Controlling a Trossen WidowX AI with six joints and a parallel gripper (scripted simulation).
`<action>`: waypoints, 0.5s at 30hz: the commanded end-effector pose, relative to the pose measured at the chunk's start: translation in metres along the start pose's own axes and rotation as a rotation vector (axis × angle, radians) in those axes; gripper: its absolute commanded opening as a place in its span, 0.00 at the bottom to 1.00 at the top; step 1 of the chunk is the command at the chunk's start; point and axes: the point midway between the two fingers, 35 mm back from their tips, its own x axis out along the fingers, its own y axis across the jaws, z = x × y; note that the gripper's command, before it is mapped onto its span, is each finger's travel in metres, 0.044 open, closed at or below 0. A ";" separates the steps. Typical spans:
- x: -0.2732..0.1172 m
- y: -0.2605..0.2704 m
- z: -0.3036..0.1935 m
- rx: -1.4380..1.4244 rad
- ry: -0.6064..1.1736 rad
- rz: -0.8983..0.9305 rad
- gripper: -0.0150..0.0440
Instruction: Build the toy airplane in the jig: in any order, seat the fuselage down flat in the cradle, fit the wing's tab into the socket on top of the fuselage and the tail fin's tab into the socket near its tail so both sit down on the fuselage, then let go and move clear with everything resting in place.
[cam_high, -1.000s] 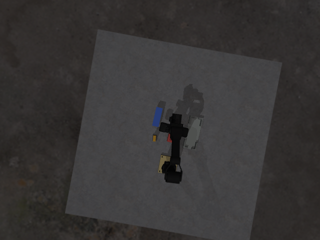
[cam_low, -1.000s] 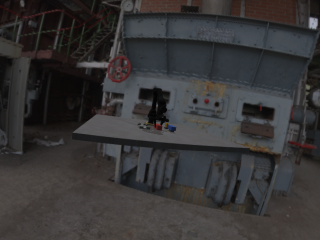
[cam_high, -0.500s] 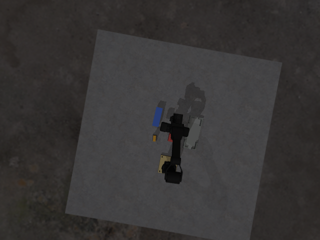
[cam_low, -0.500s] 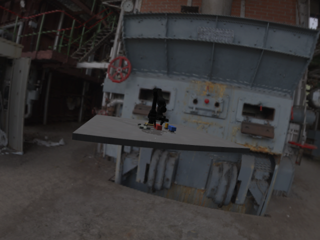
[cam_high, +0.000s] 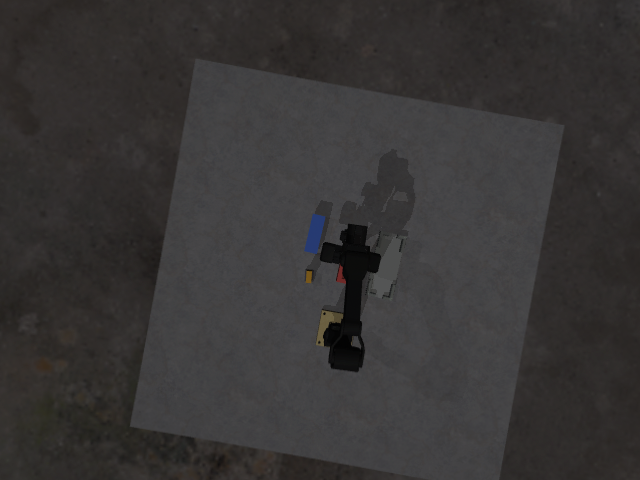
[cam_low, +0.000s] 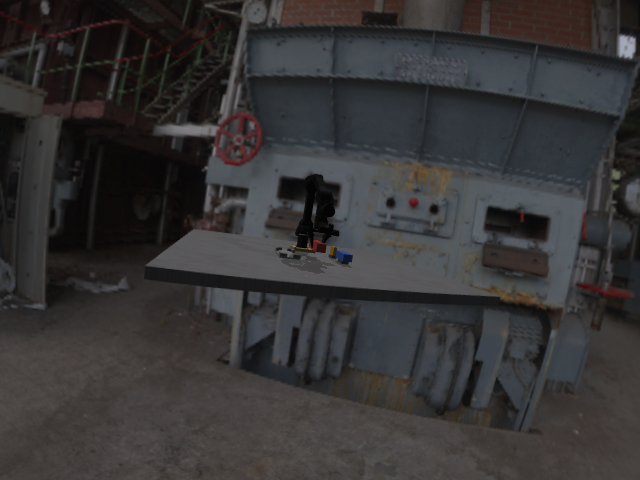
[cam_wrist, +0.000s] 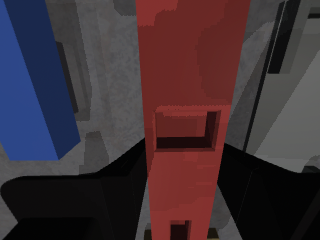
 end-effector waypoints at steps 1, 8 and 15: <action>-0.015 0.001 0.003 0.002 -0.010 0.002 0.25; -0.037 0.002 0.001 0.007 -0.003 0.001 0.25; -0.058 0.002 -0.002 0.012 0.004 -0.001 0.25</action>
